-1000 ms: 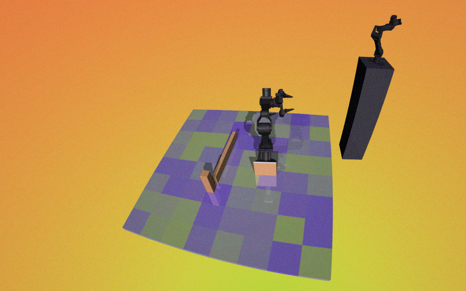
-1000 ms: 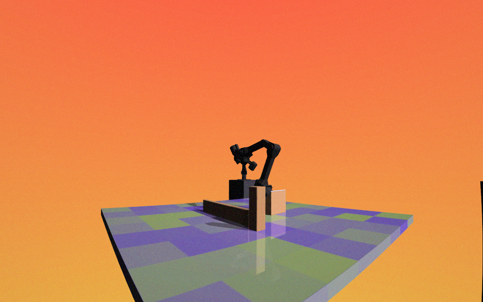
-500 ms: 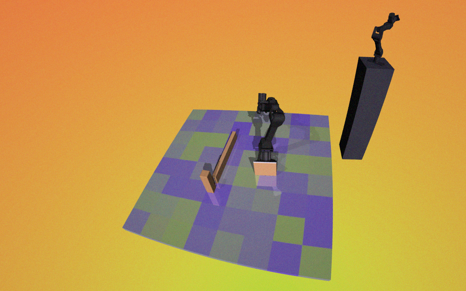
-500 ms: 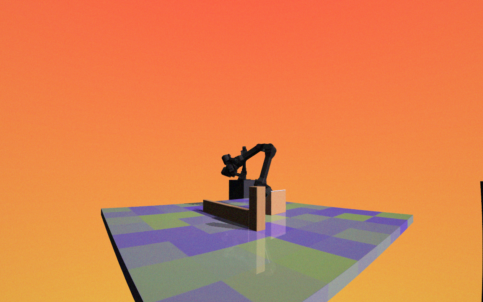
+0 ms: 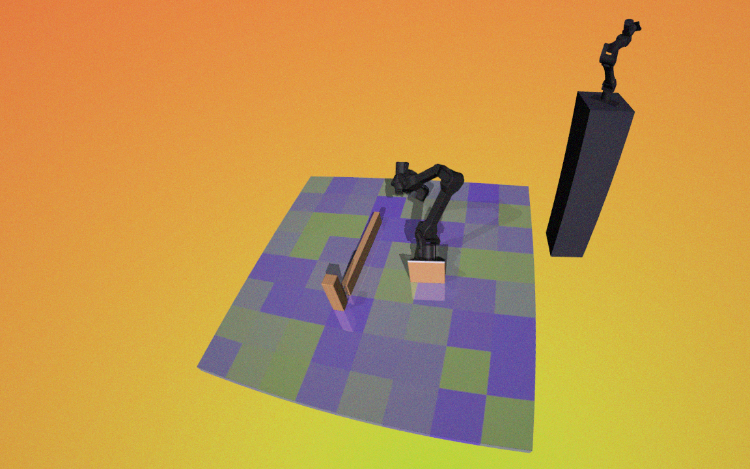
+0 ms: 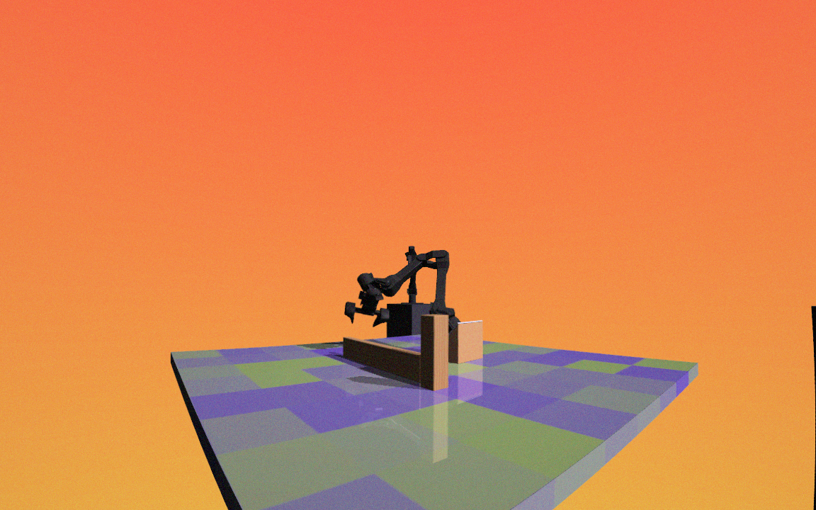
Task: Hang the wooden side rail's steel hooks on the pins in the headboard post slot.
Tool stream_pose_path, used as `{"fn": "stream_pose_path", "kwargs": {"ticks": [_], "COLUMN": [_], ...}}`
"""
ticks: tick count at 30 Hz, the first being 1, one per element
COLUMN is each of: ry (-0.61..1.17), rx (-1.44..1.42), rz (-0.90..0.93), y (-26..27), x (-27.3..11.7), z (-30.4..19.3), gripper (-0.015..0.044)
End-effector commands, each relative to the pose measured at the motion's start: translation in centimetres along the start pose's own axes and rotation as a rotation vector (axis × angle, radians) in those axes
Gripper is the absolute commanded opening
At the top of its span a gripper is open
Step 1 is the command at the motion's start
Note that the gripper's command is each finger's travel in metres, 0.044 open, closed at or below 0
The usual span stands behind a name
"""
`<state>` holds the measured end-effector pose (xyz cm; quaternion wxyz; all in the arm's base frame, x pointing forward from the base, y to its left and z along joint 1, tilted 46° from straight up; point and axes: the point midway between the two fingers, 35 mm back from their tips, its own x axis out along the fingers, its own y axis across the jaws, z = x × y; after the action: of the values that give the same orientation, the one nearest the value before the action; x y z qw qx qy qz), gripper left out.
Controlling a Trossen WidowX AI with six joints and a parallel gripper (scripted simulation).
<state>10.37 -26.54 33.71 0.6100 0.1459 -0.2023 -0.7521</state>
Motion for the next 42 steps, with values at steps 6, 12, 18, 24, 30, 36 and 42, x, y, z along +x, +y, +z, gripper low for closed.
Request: {"fn": "stream_pose_path", "kwargs": {"ticks": [6,12,18,24,30,36,42], "ry": [0.157,0.221,0.25,0.279,0.275,0.23,0.131], "rx": [-0.281,-0.469,-0.622,-0.797,-0.978,-1.159,-1.338], "rz": [0.312,0.552,0.765,0.996,1.252,1.534,1.848], "y": [6.9,10.3,11.6,9.9,5.8,-0.2,-7.5], "x": [-4.1,-9.2,-14.7,-21.0,-27.5,-33.1,-37.2], "z": [-8.9,-14.8,-19.6,-26.0,-31.1,-34.4,-35.7], "gripper": [0.044,0.044,0.044,0.044,0.044,0.044,0.044]}}
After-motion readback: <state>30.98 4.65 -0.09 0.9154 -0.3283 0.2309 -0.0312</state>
